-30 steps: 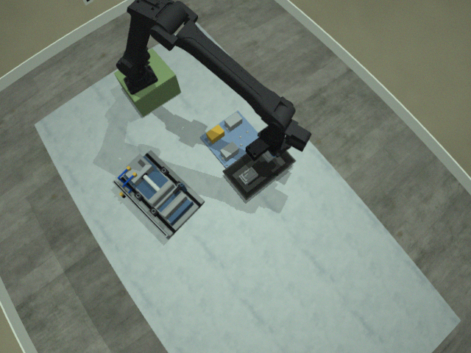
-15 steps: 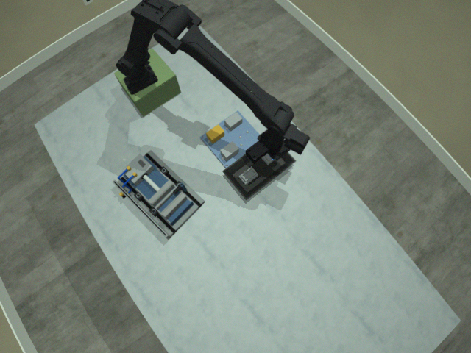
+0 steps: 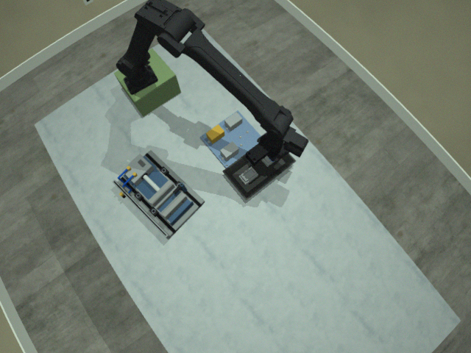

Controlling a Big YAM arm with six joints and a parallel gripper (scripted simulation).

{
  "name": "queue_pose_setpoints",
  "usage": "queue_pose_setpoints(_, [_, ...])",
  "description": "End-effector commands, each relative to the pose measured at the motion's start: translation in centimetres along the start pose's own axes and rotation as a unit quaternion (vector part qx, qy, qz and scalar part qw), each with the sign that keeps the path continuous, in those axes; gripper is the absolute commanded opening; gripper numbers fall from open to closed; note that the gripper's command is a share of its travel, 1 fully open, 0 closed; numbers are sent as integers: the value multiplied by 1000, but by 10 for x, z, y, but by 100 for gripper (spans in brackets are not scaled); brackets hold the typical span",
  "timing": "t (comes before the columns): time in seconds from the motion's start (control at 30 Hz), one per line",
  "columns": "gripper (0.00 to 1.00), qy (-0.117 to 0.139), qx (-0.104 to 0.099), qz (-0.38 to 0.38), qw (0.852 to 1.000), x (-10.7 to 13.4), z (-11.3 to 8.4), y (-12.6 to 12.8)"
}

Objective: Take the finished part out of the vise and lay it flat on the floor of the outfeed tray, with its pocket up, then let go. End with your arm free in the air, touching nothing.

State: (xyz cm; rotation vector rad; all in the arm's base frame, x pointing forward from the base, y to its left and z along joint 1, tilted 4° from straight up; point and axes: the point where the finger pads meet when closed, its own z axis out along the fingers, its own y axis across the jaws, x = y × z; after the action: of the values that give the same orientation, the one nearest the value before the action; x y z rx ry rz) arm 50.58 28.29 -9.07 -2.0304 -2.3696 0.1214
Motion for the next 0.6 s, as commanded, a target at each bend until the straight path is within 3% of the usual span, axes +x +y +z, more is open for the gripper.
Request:
queue_pose_setpoints(0.0, [0, 4, -11, 0, 1000, 6, 2, 8])
queue_pose_setpoints(0.23, [0, 7, -20, 0, 1000, 8, -4, 12])
queue_pose_setpoints(0.57, [0, 5, -14, 0, 1000, 7, 3, 9])
